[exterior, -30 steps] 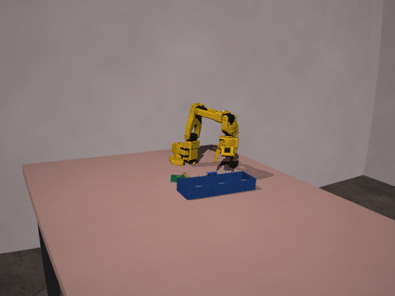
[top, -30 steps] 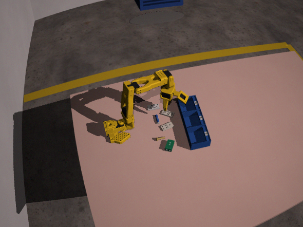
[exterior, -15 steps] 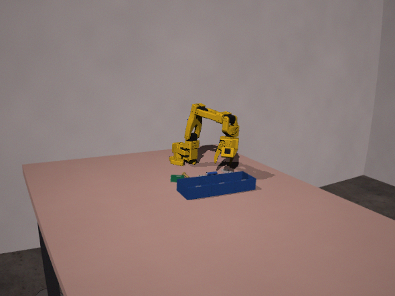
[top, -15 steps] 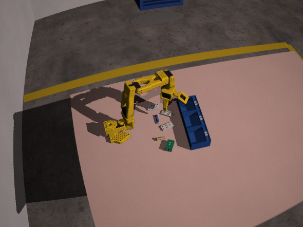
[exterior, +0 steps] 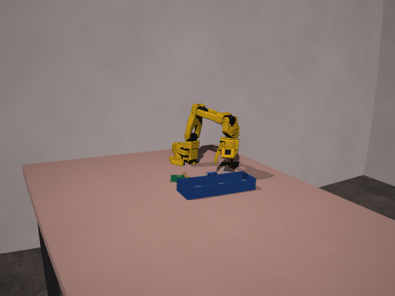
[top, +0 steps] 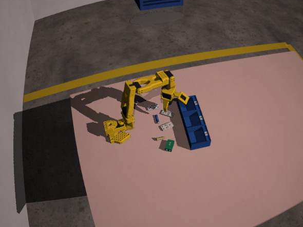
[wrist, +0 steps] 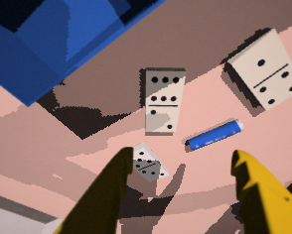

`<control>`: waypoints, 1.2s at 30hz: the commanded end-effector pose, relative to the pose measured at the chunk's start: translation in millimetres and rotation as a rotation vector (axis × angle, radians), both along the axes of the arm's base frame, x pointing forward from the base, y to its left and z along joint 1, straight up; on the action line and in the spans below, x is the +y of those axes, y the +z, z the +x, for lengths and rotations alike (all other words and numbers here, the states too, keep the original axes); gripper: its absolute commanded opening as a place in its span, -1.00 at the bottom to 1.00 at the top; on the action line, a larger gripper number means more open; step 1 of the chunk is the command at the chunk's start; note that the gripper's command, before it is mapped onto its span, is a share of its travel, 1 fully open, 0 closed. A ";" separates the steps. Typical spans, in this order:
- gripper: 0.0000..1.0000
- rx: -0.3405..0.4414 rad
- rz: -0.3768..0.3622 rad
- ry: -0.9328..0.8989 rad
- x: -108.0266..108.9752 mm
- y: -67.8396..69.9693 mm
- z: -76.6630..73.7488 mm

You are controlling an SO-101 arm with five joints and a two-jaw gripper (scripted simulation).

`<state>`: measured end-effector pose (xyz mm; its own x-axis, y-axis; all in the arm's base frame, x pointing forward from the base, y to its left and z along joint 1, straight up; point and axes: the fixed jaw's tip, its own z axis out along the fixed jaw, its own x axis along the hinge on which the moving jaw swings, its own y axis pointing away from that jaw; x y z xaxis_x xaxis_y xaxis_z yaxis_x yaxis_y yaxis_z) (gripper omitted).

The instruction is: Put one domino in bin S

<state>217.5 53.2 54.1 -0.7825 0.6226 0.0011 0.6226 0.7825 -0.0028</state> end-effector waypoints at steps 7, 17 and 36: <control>-0.43 -0.033 0.008 0.000 2.8 -8.0 5.2; -0.43 -0.033 0.008 0.000 2.8 -28.1 5.6; -0.43 -0.033 0.008 0.000 2.6 -40.2 4.6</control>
<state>219.4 53.6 11.3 -0.7825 0.6226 -0.0049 0.6226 0.7825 0.0046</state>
